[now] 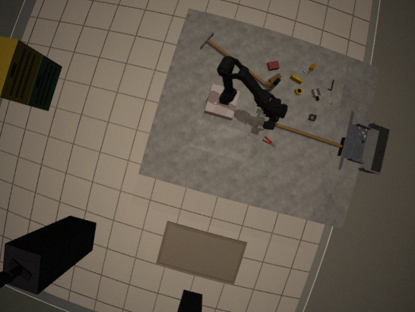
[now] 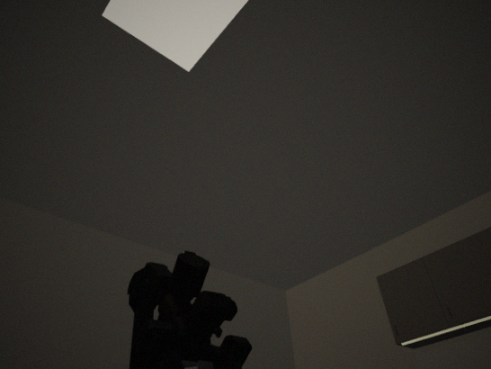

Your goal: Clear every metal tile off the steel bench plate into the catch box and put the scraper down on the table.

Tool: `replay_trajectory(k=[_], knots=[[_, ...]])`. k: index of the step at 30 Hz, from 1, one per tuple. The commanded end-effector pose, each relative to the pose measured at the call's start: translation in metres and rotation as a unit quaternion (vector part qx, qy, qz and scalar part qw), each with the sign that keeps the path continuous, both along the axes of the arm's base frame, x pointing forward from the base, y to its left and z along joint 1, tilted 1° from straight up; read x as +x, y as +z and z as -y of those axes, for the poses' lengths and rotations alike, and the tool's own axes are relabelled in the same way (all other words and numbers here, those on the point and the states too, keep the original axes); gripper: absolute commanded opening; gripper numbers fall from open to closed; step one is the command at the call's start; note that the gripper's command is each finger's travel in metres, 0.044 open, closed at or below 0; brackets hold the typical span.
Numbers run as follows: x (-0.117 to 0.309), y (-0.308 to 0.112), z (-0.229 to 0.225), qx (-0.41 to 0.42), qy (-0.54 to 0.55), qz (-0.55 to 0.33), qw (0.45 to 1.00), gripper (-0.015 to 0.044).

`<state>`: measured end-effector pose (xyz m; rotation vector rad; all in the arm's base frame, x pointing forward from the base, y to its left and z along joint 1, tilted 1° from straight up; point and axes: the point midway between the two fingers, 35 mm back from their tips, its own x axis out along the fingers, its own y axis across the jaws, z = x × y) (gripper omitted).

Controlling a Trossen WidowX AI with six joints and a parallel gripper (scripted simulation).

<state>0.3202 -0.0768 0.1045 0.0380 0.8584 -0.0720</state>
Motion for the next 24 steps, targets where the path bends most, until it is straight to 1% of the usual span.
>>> replay_trajectory(k=[1, 24], knots=[[0.002, -0.008, 0.000, 0.001, -0.002, -0.005, 1.000, 0.0440], [0.024, -0.039, 0.001, 0.001, -0.002, -0.004, 1.000, 0.0440]])
